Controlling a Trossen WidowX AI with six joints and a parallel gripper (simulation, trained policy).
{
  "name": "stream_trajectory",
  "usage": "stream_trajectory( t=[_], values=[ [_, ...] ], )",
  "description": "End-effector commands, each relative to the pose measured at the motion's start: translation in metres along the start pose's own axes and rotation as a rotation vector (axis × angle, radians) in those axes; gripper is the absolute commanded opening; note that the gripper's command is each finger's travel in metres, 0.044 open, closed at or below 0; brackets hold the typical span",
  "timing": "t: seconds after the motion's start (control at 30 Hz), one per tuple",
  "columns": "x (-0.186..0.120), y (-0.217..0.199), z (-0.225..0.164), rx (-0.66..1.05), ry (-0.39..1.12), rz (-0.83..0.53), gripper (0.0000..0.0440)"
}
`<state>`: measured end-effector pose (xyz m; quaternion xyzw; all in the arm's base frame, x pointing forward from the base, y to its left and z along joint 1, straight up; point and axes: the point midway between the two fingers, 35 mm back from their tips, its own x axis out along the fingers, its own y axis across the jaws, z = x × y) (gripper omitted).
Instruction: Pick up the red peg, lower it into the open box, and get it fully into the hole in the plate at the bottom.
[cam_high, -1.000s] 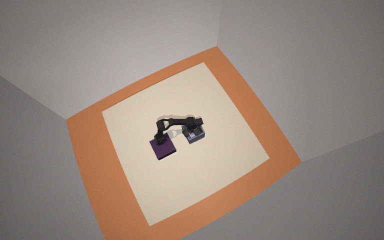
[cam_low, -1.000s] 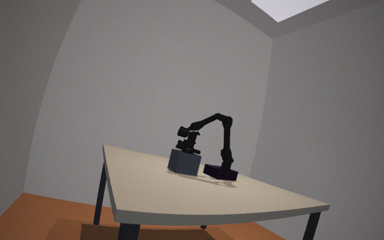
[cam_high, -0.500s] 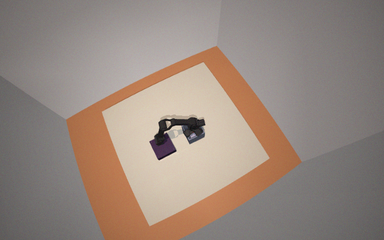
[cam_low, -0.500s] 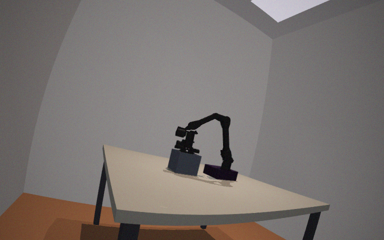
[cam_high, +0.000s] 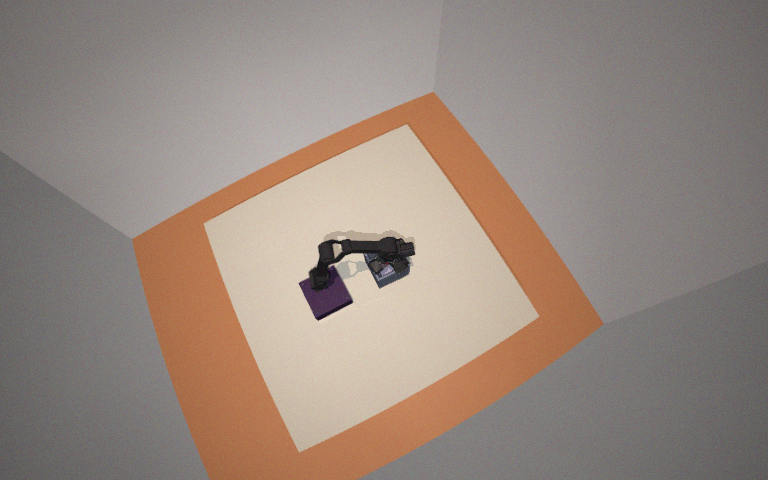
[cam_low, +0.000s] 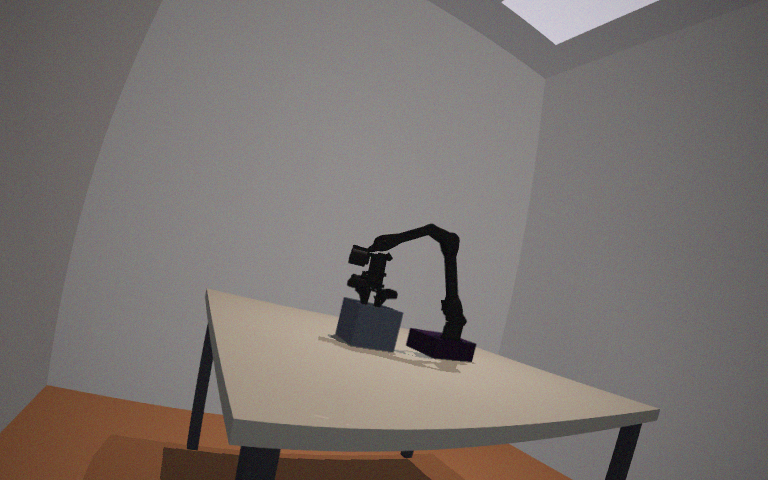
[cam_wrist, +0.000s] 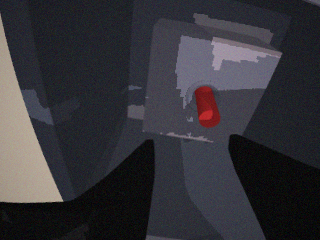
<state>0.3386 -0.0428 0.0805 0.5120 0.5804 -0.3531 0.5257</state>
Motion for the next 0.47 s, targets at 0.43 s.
stream_trajectory(
  t=[0.43],
  values=[
    [-0.035, 0.019, 0.012, -0.012, 0.055, 0.114, 0.0174]
  ],
)
